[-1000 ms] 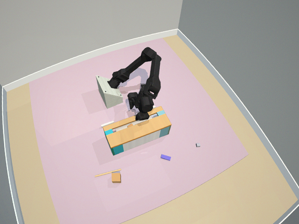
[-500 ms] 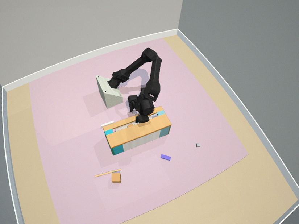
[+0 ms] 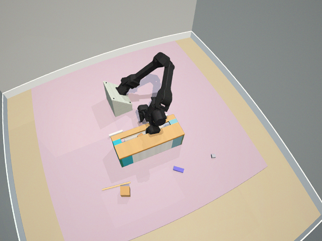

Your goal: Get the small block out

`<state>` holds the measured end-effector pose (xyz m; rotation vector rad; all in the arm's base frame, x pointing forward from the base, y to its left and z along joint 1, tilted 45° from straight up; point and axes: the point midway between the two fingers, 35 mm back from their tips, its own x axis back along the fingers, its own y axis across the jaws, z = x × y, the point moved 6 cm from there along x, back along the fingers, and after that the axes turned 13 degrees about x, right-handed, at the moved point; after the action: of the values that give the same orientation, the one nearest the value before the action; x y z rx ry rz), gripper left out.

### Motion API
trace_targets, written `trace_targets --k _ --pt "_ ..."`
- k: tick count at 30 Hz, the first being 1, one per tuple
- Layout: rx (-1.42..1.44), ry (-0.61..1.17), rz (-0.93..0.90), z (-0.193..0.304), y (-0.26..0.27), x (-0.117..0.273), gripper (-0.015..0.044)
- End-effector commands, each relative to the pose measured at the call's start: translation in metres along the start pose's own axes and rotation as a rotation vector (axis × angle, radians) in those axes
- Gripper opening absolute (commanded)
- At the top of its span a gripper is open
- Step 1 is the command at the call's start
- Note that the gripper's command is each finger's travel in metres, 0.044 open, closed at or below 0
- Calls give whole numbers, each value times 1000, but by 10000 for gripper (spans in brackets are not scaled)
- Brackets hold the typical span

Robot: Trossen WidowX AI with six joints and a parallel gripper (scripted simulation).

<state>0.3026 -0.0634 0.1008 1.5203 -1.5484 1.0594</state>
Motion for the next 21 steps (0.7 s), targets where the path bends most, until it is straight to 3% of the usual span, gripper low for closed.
trace_targets --k 1,16,21 --pt "0 0 1 1 0 1 400" --pt "0 2 0 38 9 -14 400" --pt "0 1 0 26 7 -10 400"
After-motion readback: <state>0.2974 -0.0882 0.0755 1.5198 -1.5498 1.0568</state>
